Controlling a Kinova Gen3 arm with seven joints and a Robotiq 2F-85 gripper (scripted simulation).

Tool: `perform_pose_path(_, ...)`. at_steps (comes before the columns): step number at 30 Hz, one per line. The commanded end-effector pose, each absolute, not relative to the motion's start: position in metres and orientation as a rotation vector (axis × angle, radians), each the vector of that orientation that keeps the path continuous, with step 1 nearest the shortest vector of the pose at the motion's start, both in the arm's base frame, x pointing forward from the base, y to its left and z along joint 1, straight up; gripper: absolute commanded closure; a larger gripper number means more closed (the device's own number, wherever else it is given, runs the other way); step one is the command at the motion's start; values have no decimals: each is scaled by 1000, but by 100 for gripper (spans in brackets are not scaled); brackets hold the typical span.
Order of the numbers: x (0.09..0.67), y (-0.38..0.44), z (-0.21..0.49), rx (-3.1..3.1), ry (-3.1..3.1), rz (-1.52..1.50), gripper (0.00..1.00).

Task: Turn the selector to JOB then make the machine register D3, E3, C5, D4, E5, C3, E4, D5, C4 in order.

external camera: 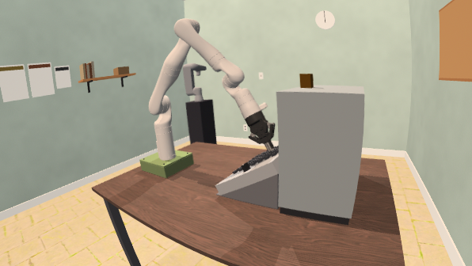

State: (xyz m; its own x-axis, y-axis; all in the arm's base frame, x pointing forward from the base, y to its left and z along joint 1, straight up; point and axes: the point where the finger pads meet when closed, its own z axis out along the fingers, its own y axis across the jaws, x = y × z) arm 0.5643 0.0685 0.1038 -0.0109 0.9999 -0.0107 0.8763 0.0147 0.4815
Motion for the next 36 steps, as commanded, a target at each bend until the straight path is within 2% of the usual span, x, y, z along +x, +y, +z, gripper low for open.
perform_pose_path(1, 567, 73, 103, 1925, 1948, 504, 90)
perform_pose_path(36, 570, 73, 99, 1925, 1948, 504, 90)
